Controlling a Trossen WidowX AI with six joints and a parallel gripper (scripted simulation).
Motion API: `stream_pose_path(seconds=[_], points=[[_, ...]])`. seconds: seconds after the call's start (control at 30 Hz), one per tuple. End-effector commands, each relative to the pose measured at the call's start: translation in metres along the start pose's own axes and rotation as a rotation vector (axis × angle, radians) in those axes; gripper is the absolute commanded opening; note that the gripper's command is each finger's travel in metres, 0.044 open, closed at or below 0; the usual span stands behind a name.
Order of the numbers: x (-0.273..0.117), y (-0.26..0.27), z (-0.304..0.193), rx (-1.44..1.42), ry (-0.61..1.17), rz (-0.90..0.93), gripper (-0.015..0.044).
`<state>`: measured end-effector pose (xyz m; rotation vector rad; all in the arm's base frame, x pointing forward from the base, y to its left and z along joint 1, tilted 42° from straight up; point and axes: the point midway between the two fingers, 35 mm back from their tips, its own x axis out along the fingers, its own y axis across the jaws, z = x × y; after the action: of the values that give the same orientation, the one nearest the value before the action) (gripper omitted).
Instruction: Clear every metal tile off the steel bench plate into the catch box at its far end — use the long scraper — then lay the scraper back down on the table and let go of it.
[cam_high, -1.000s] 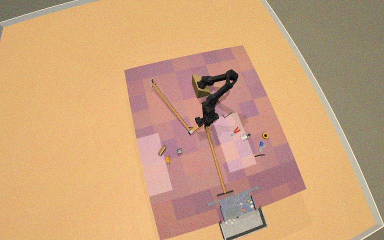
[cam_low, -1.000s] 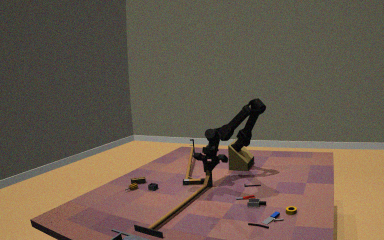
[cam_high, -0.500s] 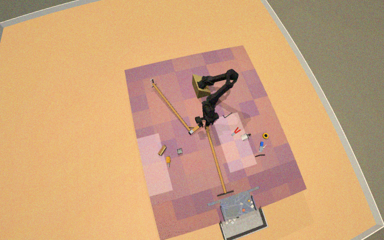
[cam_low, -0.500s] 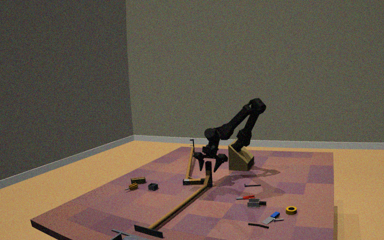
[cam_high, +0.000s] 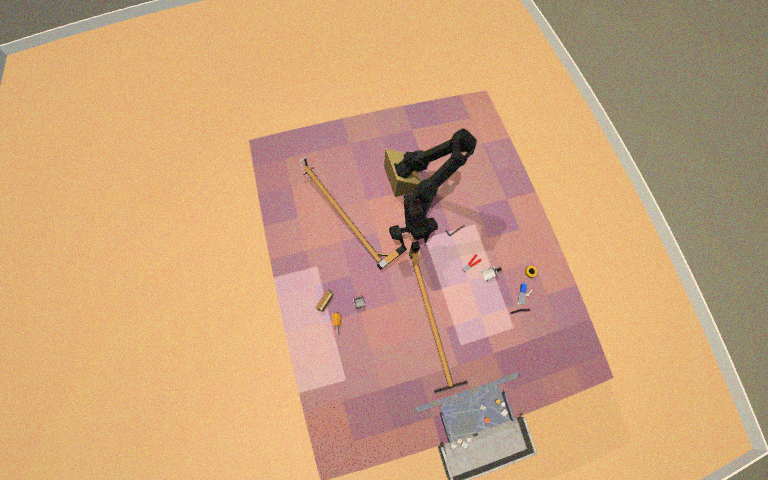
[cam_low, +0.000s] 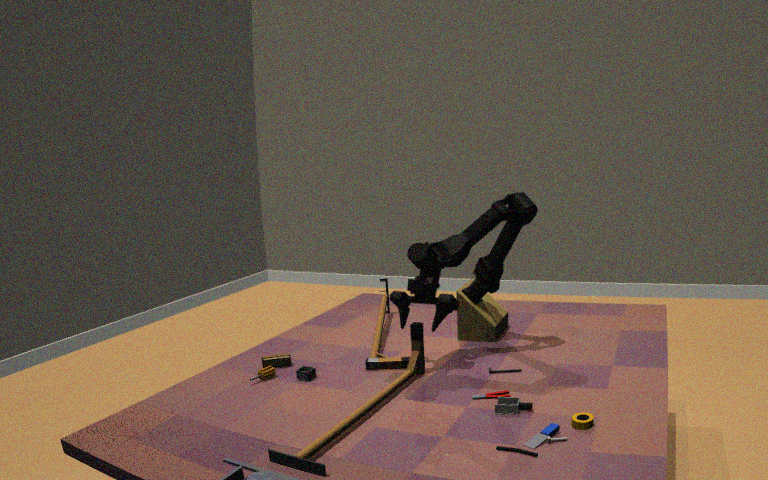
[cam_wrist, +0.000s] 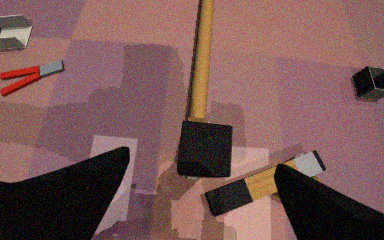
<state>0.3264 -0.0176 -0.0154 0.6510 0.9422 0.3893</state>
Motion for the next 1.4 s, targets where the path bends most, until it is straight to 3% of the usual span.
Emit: stream_pose_path(seconds=[0.0, 0.43, 1.37], points=[[-0.014, 0.002, -0.001, -0.007, -0.006, 0.003, 0.044], [-0.047, -0.002, 0.03, 0.019, -0.148, 0.021, 0.044], [-0.185, -0.006, 0.099, 0.016, -0.593, 0.063, 0.044]])
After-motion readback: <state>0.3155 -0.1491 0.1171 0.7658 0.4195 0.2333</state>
